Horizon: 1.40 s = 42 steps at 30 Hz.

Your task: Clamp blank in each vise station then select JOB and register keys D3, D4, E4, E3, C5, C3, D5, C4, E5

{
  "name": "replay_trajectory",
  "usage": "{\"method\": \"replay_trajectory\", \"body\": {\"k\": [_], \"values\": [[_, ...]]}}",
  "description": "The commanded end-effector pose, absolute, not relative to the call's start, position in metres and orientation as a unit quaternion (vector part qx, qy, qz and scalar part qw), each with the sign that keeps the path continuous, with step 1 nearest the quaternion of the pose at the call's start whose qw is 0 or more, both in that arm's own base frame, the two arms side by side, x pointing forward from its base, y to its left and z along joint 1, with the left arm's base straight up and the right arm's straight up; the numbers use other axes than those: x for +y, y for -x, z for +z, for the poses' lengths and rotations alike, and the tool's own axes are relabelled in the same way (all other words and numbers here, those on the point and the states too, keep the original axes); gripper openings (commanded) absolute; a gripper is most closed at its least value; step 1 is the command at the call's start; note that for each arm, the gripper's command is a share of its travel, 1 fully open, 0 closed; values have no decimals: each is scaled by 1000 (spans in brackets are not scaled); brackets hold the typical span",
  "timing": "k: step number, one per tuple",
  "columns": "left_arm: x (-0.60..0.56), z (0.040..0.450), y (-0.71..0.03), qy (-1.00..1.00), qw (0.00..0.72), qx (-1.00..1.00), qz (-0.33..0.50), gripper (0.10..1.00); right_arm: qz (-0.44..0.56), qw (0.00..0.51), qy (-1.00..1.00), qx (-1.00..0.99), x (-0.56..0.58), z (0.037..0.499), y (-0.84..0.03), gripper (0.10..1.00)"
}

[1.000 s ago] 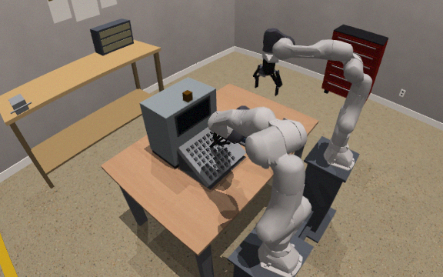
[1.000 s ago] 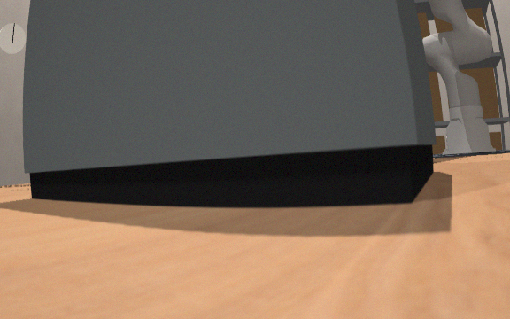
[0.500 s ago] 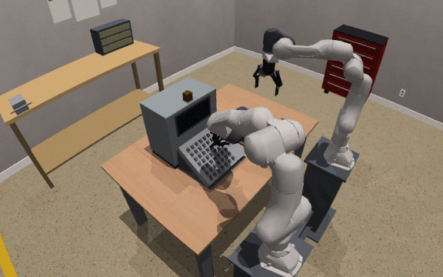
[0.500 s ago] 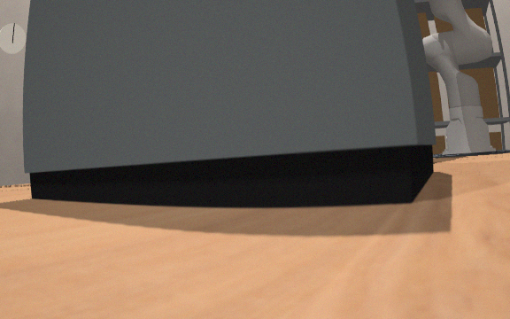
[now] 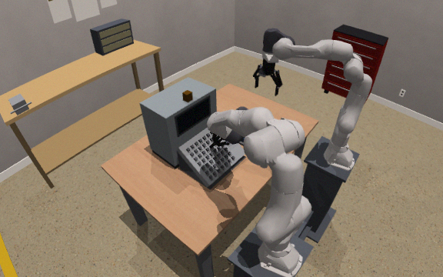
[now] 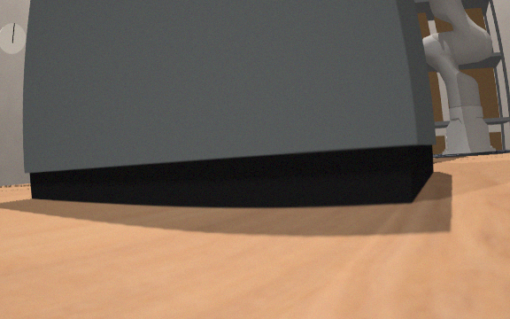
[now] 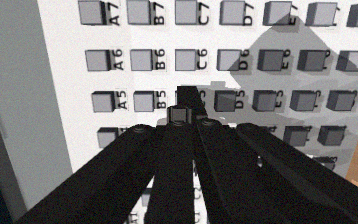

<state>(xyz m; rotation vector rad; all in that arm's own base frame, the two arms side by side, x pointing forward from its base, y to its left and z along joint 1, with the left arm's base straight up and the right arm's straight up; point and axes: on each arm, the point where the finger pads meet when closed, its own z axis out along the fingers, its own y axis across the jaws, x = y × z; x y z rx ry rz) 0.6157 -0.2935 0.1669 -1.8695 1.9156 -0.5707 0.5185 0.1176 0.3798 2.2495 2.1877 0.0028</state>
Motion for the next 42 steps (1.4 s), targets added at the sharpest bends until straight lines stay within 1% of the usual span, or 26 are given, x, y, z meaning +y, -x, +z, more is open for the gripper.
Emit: {"method": "replay_trajectory", "body": {"k": [1,4,7,10,12,16,42], "values": [[-293,169,-616,669,201,685,-206,99,1,2,-717,697,118,380,-518,1000],[-293,176,-611,669,201,685,-206,99,1,2,-717,697,118,380,-518,1000],[-295,174,-607,669,201,685,-206,99,1,2,-717,697,118,380,-518,1000],[-310,158,-582,669,201,685,-206,99,1,2,-717,697,118,380,-518,1000],[-310,158,-582,669,201,685,-206,99,1,2,-717,697,118,380,-518,1000],[-326,139,-554,669,201,685,-206,99,1,2,-717,697,118,380,-518,1000],[-326,139,-553,669,201,685,-206,99,1,2,-717,697,118,380,-518,1000]]}}
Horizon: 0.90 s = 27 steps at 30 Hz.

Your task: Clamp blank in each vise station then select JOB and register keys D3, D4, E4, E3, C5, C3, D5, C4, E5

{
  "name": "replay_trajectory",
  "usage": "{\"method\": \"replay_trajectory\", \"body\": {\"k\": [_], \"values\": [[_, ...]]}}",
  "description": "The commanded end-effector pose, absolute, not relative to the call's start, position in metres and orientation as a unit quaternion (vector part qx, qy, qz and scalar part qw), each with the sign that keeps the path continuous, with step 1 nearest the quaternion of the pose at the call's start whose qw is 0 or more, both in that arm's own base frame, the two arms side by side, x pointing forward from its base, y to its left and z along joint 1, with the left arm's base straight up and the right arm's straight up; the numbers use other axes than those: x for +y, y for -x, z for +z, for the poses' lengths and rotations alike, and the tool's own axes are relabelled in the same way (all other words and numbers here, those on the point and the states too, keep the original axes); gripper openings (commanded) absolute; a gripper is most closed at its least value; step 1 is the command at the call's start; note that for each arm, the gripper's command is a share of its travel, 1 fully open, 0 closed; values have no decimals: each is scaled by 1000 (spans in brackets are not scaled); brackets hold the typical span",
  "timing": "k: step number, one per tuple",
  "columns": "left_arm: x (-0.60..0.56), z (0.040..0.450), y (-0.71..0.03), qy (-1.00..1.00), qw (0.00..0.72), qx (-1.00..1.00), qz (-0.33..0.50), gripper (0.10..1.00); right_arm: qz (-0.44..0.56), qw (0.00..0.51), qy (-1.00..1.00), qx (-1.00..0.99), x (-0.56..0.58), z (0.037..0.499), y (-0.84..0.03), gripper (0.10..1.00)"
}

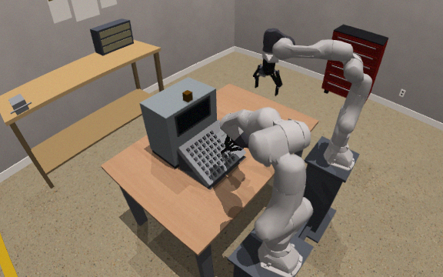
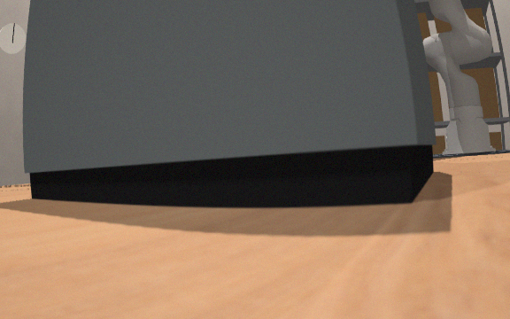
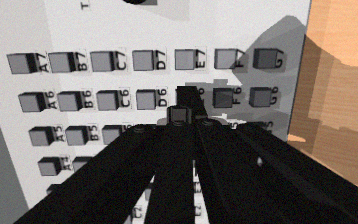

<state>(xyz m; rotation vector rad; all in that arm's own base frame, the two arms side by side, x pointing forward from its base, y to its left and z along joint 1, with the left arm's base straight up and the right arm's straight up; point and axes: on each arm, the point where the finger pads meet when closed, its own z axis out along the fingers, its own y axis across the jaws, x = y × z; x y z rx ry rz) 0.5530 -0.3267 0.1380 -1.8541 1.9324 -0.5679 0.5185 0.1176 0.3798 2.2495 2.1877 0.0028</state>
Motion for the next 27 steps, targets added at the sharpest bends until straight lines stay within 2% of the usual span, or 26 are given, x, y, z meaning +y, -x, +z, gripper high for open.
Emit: {"method": "replay_trajectory", "body": {"k": [1,27], "values": [[-326,139,-553,669,201,685,-206,99,1,2,-717,697,118,380,-518,1000],[-326,130,-559,669,201,685,-206,99,1,2,-717,697,118,380,-518,1000]]}}
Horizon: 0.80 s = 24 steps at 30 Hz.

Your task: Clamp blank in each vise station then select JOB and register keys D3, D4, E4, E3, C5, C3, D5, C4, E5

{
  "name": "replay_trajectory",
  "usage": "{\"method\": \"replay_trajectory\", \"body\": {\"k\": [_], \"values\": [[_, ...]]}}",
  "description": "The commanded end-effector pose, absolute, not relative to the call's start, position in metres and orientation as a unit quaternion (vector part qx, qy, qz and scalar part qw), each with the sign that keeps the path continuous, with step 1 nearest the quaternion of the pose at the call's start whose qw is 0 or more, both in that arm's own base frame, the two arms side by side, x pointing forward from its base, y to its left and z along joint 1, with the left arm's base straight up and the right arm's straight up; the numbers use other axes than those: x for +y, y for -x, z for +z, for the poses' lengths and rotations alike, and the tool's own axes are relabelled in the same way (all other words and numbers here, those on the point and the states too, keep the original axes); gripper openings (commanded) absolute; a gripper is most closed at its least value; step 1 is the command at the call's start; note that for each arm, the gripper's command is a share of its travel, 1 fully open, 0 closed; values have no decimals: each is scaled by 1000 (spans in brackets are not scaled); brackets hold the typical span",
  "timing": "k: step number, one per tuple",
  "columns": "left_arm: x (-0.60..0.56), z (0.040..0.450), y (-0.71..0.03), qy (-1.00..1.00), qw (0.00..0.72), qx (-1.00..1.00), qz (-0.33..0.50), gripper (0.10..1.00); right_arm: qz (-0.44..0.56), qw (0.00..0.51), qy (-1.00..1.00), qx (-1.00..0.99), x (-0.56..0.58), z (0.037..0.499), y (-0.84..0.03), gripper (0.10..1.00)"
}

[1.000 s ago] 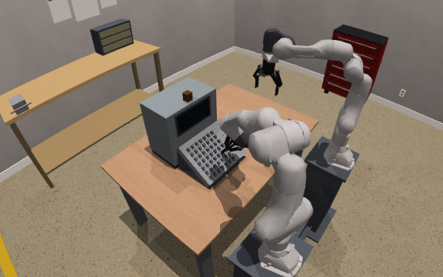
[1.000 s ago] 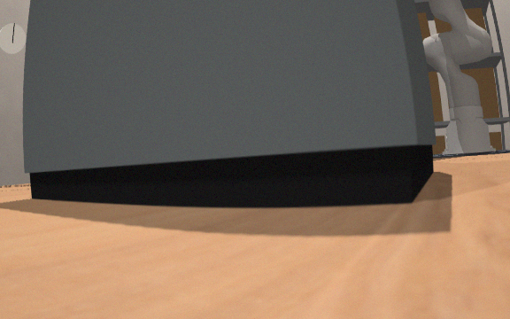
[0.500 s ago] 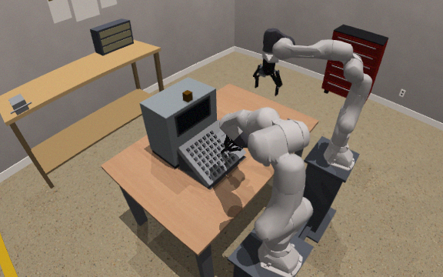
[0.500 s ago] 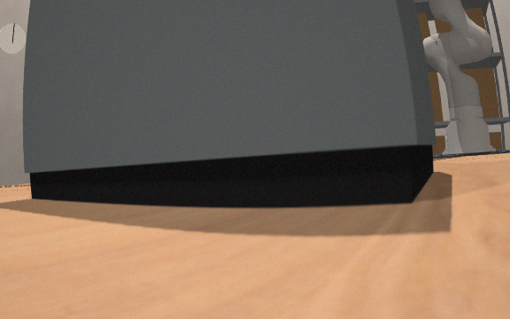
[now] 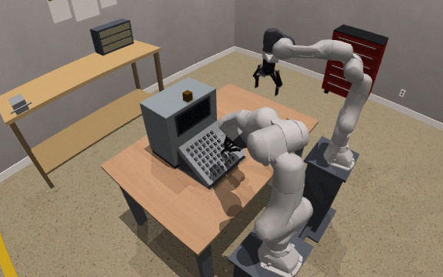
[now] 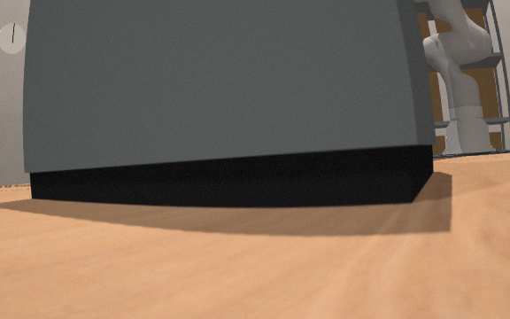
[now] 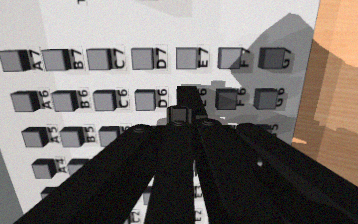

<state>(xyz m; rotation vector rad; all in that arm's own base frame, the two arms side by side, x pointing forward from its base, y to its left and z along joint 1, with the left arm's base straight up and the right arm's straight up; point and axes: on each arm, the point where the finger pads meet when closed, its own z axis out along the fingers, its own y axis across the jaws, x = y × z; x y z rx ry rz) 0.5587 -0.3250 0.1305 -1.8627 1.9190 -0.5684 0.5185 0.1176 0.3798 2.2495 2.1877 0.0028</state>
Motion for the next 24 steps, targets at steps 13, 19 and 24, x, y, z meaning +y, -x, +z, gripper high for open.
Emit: {"method": "replay_trajectory", "body": {"k": [13,19,24], "values": [[-326,129,-560,669,201,685,-206,99,1,2,-717,697,118,380,-518,1000],[-326,129,-560,669,201,685,-206,99,1,2,-717,697,118,380,-518,1000],[-326,136,-555,669,201,685,-206,99,1,2,-717,697,118,380,-518,1000]]}}
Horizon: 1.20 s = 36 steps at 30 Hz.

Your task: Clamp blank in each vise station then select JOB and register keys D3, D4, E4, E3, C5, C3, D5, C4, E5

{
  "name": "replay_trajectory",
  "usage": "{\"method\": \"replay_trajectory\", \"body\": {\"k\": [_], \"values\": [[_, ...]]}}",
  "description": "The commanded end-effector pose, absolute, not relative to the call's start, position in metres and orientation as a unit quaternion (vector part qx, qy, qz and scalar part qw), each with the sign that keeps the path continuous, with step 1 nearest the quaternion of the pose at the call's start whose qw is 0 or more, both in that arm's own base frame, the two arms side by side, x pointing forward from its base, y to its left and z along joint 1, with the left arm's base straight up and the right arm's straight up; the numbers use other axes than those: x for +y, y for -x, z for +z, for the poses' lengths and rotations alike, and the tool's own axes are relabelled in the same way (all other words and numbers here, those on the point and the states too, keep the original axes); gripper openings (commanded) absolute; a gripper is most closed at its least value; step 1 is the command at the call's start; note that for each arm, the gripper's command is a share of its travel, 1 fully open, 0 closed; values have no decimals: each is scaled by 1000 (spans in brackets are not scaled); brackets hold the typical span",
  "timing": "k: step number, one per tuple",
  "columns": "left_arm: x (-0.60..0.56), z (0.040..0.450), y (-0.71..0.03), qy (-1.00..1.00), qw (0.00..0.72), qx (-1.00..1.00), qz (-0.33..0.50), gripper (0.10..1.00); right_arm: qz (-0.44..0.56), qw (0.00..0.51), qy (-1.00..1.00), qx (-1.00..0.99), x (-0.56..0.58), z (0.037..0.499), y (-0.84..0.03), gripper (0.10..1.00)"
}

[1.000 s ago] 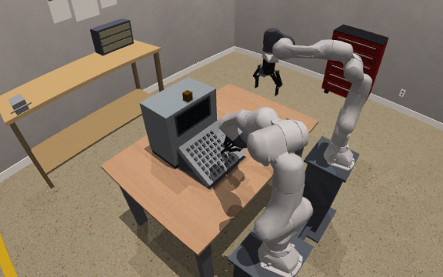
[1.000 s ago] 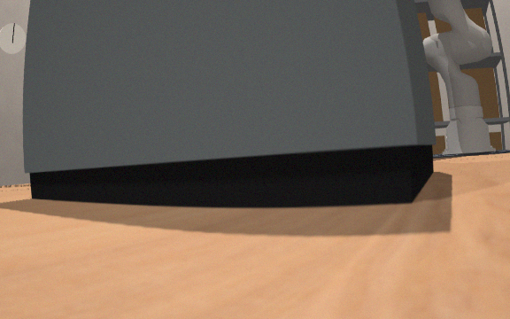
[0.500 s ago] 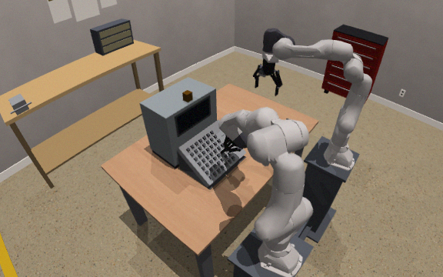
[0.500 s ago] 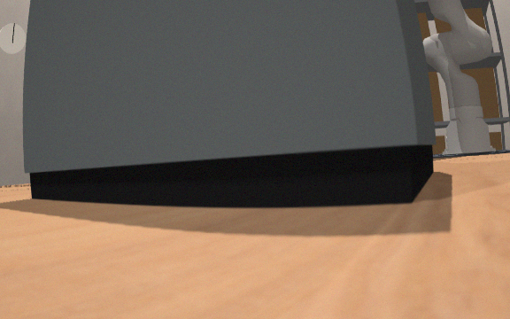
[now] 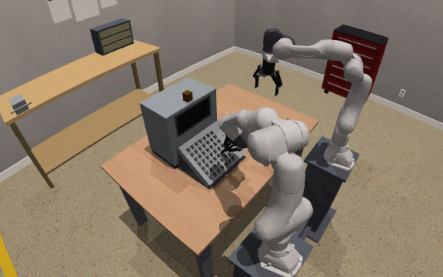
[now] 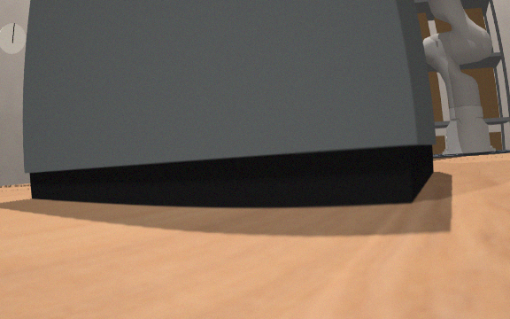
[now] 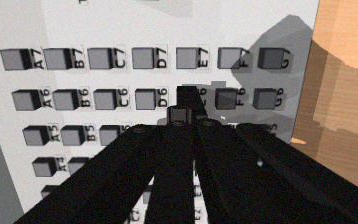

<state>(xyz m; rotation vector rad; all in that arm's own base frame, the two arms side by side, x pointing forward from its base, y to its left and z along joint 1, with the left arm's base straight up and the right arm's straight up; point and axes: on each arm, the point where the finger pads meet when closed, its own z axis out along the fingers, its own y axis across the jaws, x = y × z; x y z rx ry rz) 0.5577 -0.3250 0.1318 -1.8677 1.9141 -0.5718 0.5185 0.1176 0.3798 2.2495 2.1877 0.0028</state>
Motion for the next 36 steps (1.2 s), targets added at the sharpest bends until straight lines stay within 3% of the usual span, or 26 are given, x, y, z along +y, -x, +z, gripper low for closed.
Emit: {"method": "replay_trajectory", "body": {"k": [1,11,36], "values": [[-326,139,-553,669,201,685,-206,99,1,2,-717,697,118,380,-518,1000],[-326,157,-541,669,201,685,-206,99,1,2,-717,697,118,380,-518,1000],[-326,157,-541,669,201,685,-206,99,1,2,-717,697,118,380,-518,1000]]}}
